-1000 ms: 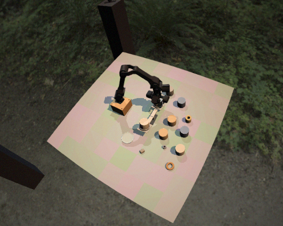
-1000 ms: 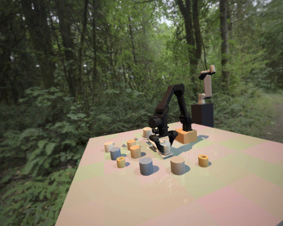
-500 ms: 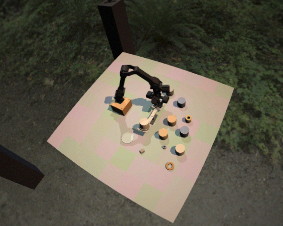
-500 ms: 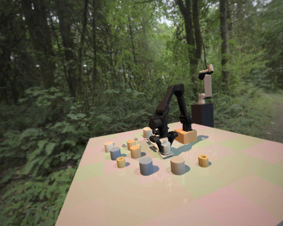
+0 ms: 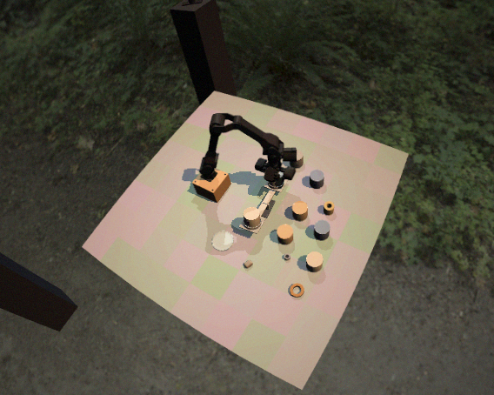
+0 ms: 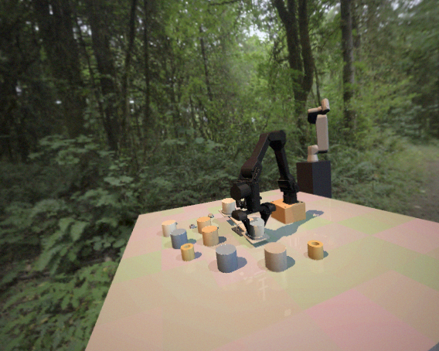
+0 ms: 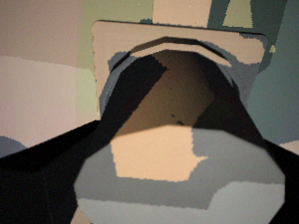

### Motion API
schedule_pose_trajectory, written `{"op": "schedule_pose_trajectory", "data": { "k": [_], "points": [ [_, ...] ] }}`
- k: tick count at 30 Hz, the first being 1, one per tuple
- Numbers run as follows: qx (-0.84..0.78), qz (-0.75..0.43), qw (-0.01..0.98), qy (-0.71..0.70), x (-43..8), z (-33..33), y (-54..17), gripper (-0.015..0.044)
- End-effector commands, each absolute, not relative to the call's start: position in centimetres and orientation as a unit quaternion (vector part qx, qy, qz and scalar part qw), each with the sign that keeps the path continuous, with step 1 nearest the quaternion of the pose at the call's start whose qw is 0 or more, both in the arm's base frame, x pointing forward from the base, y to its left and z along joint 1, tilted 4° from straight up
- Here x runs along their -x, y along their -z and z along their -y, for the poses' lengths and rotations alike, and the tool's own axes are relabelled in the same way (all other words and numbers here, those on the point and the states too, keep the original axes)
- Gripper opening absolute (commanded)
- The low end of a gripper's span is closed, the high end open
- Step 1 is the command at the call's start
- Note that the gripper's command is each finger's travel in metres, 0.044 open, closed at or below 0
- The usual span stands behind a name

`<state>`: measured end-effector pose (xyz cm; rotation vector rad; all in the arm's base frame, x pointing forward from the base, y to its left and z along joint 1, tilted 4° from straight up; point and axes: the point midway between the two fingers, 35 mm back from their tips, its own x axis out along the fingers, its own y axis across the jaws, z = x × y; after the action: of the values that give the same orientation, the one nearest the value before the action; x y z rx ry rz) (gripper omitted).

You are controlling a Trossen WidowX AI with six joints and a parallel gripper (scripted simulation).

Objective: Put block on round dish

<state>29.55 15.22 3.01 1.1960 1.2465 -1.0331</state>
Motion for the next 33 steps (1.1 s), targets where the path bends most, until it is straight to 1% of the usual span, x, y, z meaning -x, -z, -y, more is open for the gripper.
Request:
{"op": "schedule_pose_trajectory", "data": {
  "k": [1,33],
  "points": [
    [-0.505,-0.520,0.536,0.433,-29.7,-15.2,-3.8,0.0000],
    [-0.505,-0.520,0.536,0.433,-29.8,-15.2,-7.8,0.0000]
  ]
}}
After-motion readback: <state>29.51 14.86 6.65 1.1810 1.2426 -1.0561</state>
